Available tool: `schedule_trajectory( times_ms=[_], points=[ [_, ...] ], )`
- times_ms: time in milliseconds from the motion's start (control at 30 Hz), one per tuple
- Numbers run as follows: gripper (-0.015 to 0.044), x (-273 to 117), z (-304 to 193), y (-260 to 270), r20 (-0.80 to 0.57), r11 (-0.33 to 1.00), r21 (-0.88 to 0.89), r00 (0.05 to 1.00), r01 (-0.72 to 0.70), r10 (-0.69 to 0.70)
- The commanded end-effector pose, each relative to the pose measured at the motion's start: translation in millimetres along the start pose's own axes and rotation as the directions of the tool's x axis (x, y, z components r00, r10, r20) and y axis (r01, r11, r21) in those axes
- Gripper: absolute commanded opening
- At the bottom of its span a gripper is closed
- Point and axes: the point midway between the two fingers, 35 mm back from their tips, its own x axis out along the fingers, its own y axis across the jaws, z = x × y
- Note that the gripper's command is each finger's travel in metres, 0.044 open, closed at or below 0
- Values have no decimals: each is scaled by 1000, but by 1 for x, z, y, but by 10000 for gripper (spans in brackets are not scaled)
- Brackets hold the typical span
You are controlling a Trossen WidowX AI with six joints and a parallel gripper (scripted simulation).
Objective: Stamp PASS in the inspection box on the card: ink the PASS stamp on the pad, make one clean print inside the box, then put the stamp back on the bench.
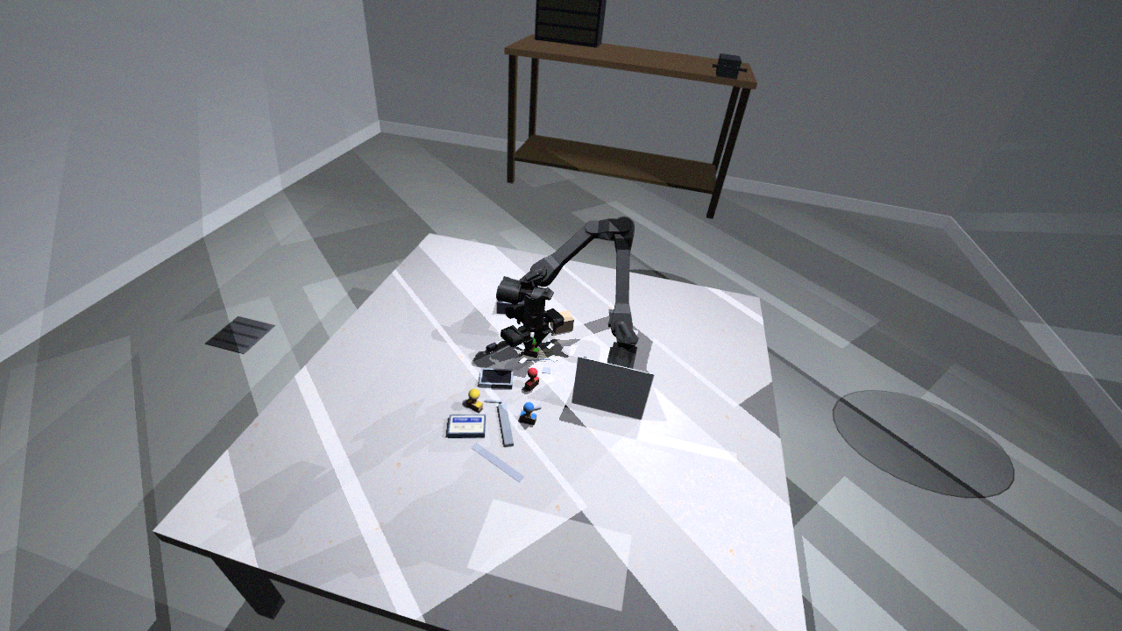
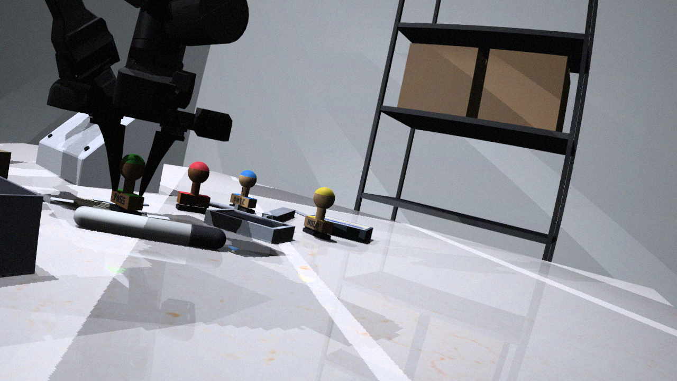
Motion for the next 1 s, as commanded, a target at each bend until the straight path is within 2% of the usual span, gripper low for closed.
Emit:
schedule_trajectory(
  times_ms=[0,967],
  points=[
    [0,1,0,-1,-5,1000,2,1000,6,-6],
    [0,-22,1,1,-7,1000,2,1000,3,-3]
  ],
)
